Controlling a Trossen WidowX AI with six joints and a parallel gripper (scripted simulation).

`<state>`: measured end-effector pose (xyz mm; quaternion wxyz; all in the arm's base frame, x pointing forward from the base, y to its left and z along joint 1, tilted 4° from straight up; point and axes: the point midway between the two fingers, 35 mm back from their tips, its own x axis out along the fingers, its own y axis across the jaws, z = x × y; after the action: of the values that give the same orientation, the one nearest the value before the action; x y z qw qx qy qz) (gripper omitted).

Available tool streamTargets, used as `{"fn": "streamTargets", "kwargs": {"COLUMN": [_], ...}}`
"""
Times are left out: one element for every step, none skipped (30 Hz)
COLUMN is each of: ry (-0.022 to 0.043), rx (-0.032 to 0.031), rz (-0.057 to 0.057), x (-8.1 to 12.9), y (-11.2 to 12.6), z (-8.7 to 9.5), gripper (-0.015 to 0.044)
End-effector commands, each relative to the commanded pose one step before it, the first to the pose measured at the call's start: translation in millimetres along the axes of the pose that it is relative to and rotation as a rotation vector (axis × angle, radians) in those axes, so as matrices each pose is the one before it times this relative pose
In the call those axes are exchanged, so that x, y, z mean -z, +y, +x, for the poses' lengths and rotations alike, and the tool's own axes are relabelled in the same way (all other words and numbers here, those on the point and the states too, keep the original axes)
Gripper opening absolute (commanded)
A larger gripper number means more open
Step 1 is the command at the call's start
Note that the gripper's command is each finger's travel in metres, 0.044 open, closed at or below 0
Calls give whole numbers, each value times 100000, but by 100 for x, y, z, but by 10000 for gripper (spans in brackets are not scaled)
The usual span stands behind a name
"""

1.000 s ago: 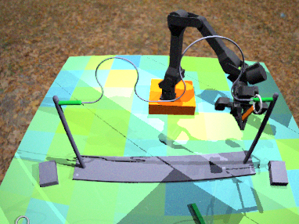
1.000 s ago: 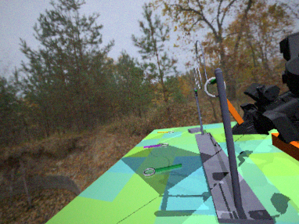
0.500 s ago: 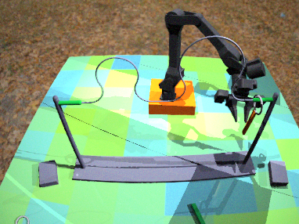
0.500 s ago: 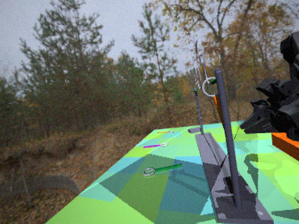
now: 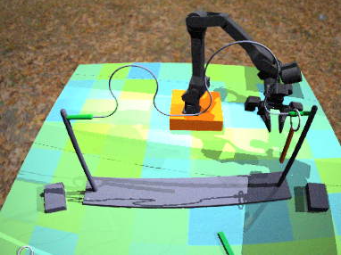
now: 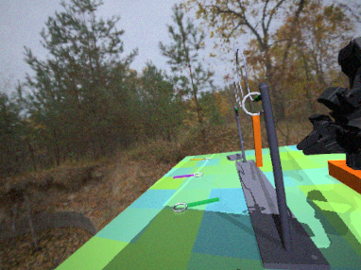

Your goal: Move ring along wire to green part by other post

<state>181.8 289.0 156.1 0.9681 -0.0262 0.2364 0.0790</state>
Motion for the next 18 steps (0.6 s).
{"fn": "streamTargets", "kwargs": {"ry": [-541,0,0,0,0,0,0,0,0,0,0,0,0,0,596,220,208,-15], "rx": [52,0,0,0,0,0,0,0,0,0,0,0,0,0,-86,39,45,0], "rz": [757,0,0,0,0,0,0,0,0,0,0,0,0,0,-593,39,27,-25], "x": [-239,0,0,0,0,0,0,0,0,0,0,0,0,0,222,47,45,-4], "y": [50,0,0,0,0,0,0,0,0,0,0,0,0,0,-13,44,32,-30], "z": [-72,0,0,0,0,0,0,0,0,0,0,0,0,0,-147,-608,-1021,-1295], "gripper": [160,160,160,160,160,160,160,160,160,160,160,160,160,160,186,212,239,265]}}
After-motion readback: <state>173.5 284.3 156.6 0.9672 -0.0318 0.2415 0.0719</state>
